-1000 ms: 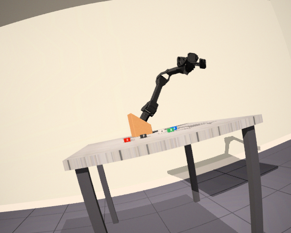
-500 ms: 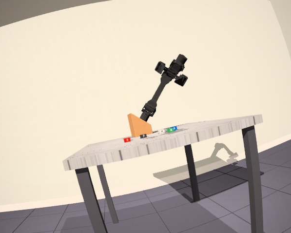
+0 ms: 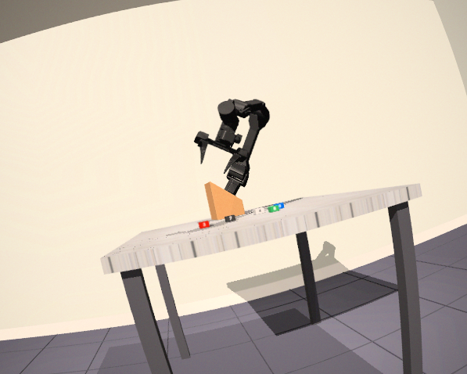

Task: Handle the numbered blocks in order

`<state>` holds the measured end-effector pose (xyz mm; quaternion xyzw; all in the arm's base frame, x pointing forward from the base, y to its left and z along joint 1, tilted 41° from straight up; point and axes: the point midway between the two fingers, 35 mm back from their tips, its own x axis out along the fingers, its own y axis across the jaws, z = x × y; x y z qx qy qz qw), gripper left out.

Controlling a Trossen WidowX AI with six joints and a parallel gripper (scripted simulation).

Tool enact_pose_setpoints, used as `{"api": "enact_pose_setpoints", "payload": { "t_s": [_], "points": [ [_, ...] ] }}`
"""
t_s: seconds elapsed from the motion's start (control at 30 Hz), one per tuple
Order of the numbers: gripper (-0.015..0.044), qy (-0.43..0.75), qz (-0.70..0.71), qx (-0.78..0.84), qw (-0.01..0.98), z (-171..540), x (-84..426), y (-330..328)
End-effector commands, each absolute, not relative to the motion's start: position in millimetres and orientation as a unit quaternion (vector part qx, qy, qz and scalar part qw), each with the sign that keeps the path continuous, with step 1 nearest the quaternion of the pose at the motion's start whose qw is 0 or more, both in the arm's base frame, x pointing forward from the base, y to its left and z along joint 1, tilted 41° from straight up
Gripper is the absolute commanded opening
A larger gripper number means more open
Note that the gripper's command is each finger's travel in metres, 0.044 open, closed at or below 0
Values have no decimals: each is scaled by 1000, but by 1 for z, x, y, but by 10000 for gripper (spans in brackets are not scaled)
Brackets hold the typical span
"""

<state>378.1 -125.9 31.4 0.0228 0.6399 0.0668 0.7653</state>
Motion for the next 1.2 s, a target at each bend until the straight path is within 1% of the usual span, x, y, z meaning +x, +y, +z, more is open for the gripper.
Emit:
{"api": "enact_pose_setpoints", "payload": {
  "t_s": [0.0, 0.13, 0.2, 1.07, 1.17],
  "points": [
    [400, 684, 151, 106, 705, -18, 330, -142],
    [400, 681, 232, 214, 661, -49, 284, -147],
    [400, 675, 246, 236, 655, -53, 276, -147],
    [400, 675, 246, 236, 655, -53, 276, -147],
    [400, 675, 244, 236, 655, -36, 280, -132]
  ]
}}
